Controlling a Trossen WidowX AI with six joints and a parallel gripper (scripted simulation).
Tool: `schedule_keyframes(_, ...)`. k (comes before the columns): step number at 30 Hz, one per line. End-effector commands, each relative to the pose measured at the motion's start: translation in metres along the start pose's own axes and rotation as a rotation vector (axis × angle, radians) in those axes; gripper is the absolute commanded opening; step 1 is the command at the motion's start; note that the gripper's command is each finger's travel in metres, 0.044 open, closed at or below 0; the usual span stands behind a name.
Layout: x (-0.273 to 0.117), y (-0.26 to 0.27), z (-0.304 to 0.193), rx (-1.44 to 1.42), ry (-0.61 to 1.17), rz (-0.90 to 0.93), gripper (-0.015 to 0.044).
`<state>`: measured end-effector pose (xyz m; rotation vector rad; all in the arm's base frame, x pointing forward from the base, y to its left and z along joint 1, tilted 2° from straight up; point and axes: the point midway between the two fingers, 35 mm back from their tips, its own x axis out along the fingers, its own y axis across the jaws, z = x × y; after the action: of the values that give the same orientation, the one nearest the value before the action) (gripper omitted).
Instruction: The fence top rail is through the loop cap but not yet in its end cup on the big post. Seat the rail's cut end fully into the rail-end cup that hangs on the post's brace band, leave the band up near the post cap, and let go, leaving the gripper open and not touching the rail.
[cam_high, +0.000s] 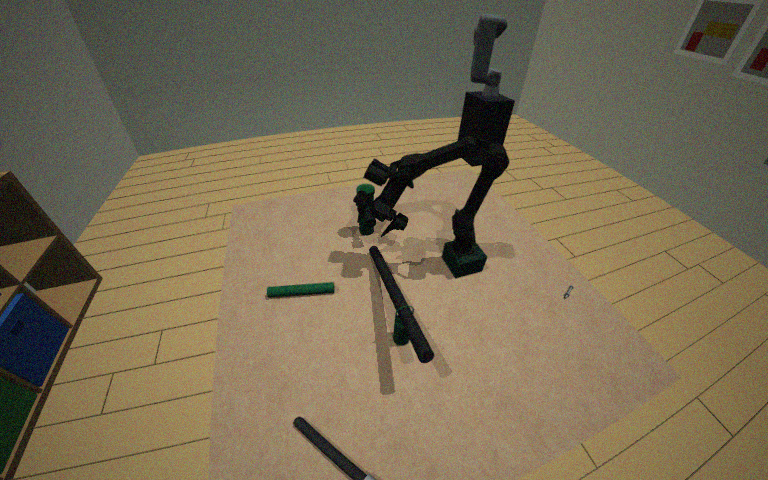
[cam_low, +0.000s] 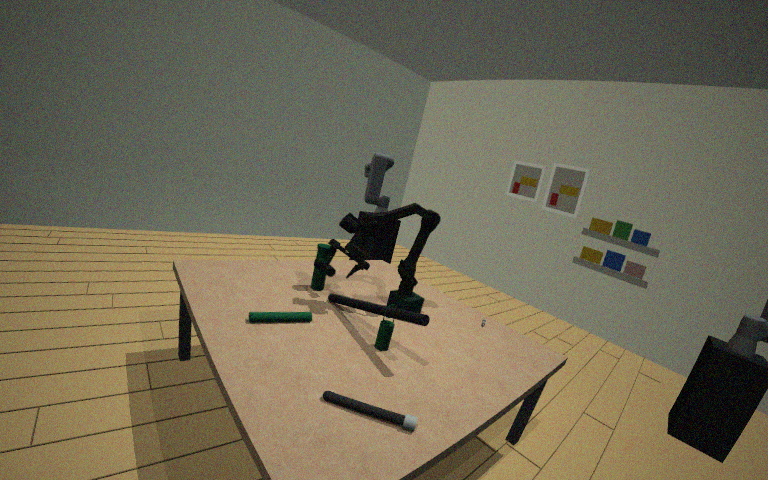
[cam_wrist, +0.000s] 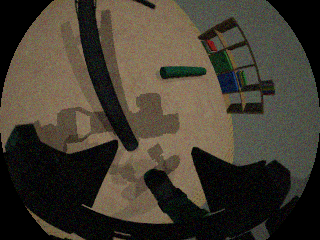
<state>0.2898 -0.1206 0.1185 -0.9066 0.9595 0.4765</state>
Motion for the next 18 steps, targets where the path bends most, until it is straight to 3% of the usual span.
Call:
schedule_keyframes(1,-0.026,0.004,0.032,0.365,0.001,-0.02,0.044)
schedule_keyframes(10,-0.069,0.025,0.076,1.048,-0.015,-0.035,0.044)
schedule_keyframes(18,-0.073,0.027,0.078,1.098,-0.018,-0.036,0.044)
